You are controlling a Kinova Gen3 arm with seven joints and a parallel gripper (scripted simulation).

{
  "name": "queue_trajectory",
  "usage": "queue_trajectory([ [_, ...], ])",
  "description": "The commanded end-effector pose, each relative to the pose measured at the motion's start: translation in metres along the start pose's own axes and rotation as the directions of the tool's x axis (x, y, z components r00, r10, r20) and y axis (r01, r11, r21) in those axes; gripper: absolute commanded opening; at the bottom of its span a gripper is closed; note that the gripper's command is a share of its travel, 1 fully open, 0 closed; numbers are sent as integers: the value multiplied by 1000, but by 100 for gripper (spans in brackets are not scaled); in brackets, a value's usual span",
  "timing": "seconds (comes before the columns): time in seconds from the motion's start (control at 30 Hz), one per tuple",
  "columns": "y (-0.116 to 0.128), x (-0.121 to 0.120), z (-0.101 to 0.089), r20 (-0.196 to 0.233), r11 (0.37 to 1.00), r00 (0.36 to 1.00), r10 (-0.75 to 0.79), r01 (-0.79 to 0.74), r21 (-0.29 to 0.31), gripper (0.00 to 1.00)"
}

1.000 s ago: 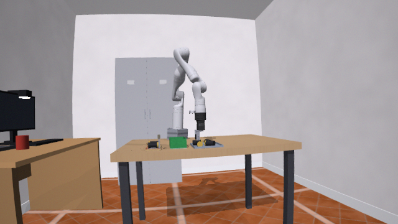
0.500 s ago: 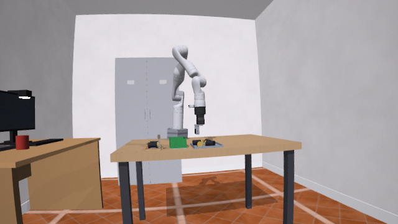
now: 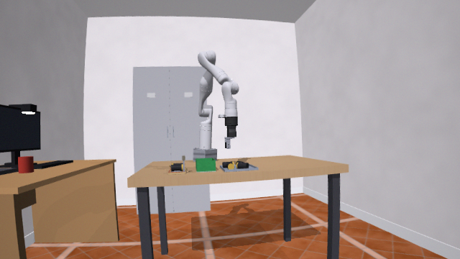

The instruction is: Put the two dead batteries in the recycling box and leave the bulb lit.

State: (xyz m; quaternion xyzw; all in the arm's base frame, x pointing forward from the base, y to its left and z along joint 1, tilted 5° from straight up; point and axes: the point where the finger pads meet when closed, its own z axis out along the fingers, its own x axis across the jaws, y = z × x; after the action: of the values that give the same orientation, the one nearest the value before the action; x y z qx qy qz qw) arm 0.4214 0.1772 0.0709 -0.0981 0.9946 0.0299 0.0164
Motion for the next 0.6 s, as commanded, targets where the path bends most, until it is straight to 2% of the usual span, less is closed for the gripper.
queue_trajectory([
  [0.0, -3, -9, -24, 31, 1000, 999, 9, -9, 0, 90],
  [0.37, -3, -10, -30, 31, 1000, 999, 9, -9, 0, 90],
  [0.57, 6, -20, -30, 31, 1000, 999, 9, -9, 0, 90],
])
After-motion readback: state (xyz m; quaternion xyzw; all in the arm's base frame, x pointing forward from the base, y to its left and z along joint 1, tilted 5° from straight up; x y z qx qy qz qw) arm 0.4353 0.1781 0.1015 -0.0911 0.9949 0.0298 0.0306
